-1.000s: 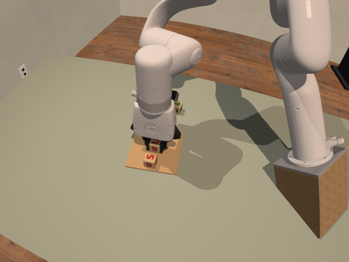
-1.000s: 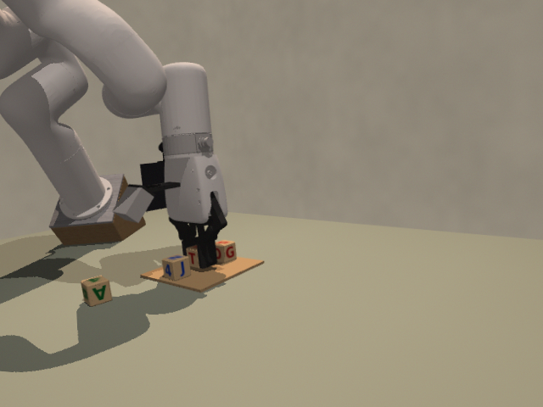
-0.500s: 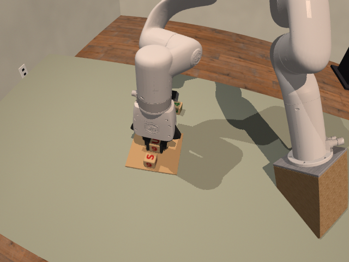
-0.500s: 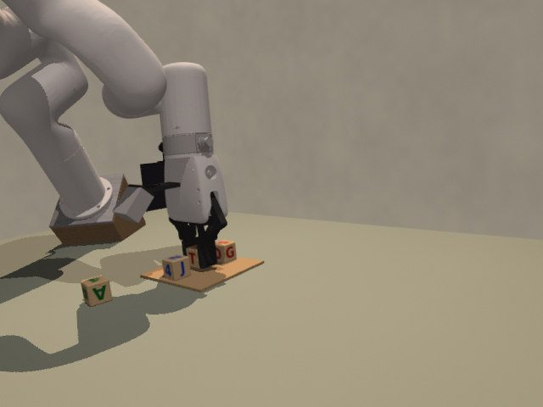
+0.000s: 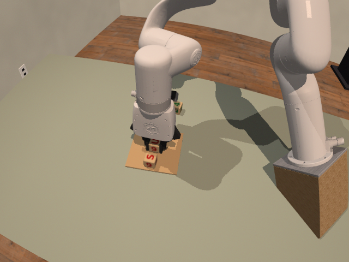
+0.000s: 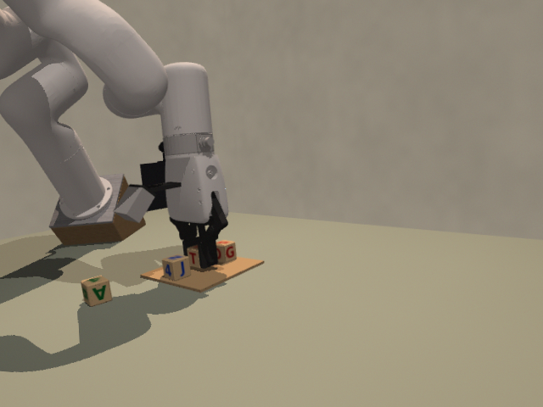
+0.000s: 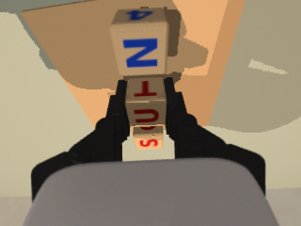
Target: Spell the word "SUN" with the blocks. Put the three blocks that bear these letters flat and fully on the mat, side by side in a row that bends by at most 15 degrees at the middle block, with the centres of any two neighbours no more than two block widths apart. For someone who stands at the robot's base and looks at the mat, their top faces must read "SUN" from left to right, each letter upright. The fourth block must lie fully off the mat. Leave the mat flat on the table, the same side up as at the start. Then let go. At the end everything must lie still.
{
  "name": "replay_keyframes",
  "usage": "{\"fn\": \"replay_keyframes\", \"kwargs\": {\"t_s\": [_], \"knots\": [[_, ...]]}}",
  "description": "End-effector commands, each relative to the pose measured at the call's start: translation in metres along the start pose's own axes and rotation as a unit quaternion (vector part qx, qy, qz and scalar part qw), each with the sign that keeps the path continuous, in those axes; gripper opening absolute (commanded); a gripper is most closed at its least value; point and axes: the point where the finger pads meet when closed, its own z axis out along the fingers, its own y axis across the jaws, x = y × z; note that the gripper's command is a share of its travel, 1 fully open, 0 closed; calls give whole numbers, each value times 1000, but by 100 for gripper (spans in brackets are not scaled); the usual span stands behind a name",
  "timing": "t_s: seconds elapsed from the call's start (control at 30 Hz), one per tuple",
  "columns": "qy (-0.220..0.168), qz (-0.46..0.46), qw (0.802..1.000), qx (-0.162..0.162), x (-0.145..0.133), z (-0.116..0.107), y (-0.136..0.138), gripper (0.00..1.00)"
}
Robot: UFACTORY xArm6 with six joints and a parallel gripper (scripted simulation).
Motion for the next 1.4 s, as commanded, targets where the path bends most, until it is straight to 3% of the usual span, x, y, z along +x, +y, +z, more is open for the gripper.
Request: {"fn": "replay_keyframes", "kwargs": {"t_s": [0.0,1.37], "knots": [[-1,0,1000,1,-1,-1,-1,27],[0,0,1000,1,-1,3,-2,27]]}}
